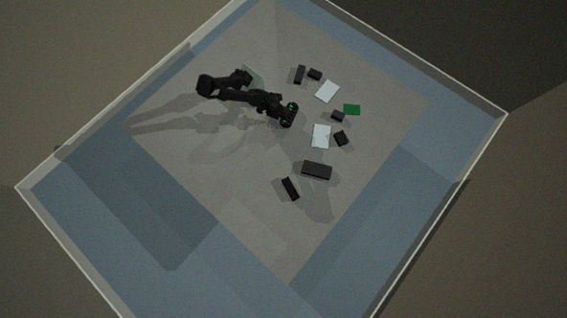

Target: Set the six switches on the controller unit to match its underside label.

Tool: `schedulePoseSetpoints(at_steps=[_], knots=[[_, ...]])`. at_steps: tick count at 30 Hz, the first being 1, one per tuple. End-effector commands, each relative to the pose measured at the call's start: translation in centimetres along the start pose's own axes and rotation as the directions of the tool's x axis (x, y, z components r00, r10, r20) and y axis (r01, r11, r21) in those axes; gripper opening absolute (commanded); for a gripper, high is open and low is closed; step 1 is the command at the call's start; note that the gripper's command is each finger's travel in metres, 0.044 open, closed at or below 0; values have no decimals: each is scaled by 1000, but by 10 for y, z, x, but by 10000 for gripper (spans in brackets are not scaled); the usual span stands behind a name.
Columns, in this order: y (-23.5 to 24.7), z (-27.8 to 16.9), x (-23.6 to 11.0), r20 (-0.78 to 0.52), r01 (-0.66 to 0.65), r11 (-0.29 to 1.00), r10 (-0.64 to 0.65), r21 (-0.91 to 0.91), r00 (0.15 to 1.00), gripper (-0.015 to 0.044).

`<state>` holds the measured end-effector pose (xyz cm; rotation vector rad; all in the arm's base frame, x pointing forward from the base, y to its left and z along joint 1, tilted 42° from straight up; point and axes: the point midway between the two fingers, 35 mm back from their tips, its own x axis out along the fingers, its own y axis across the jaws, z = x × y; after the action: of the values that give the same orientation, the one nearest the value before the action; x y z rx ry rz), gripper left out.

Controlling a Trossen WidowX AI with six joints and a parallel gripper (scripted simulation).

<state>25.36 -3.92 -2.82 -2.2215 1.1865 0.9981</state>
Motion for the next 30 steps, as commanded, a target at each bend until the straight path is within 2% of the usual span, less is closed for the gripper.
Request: schedulePoseSetpoints(at_steps=[1,19,30], knots=[[4,2,8,7,-6,1000,6,-8,1000,0],[15,2,34,5,-7,1000,7,-9,1000,0],[13,2,35,5,-7,1000,7,-9,1000,0]])
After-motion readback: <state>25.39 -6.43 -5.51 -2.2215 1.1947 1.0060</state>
